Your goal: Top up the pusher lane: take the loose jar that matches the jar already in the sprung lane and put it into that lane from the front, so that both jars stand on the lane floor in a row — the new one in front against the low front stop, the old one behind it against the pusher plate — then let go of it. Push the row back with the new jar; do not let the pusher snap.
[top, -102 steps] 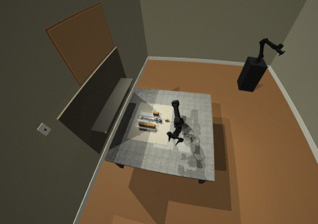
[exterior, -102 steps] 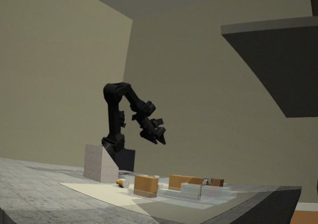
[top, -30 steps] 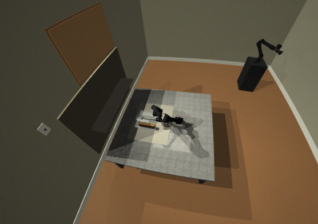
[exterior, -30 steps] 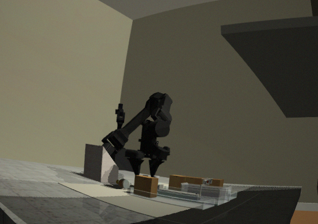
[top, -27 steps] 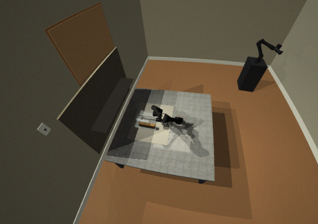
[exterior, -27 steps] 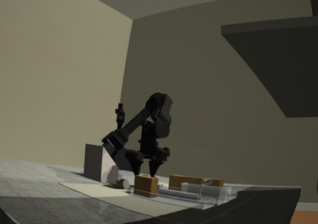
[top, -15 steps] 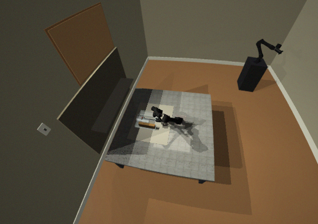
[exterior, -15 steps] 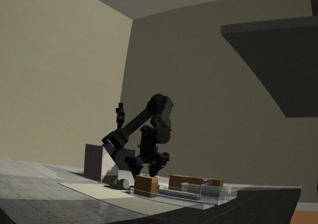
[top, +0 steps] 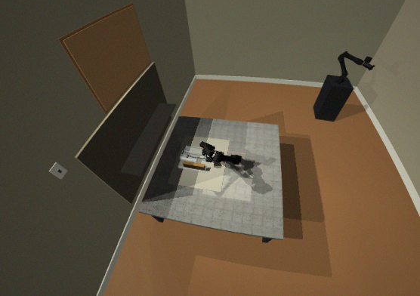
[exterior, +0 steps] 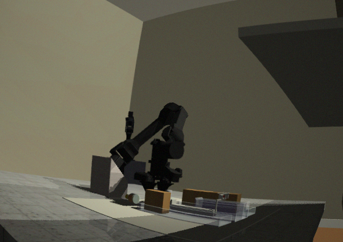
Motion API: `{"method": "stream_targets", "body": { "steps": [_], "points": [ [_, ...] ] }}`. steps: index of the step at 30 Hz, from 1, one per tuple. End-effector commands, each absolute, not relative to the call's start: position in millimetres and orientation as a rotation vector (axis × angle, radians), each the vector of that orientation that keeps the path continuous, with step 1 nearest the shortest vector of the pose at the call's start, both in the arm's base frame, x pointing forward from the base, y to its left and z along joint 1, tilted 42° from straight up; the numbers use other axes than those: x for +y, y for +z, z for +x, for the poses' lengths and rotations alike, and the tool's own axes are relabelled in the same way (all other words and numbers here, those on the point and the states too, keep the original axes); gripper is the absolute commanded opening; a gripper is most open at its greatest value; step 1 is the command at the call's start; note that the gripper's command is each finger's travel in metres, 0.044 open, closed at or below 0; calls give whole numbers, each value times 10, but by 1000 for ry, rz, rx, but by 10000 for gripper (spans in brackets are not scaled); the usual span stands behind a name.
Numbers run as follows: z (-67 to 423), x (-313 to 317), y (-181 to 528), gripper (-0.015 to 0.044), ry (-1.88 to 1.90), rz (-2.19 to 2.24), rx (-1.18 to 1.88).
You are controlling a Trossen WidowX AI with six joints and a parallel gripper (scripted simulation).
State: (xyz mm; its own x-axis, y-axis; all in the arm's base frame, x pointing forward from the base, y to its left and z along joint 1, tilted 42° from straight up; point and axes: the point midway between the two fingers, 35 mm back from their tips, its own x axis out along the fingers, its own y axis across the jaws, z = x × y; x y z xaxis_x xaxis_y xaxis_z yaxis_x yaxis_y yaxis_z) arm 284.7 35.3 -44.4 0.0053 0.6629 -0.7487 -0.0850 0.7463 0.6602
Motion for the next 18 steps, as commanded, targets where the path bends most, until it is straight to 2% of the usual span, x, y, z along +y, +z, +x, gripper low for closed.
{"method": "stream_targets", "body": {
  "steps": [1,7,13,18],
  "points": [
    [2849,362,-443,197,626,508,1458],
    [2849,362,-443,157,626,508,1458],
    [2808,207,-387,0,586,506,1465],
    [2819,65,-234,0,589,503,1466]
  ]
}}
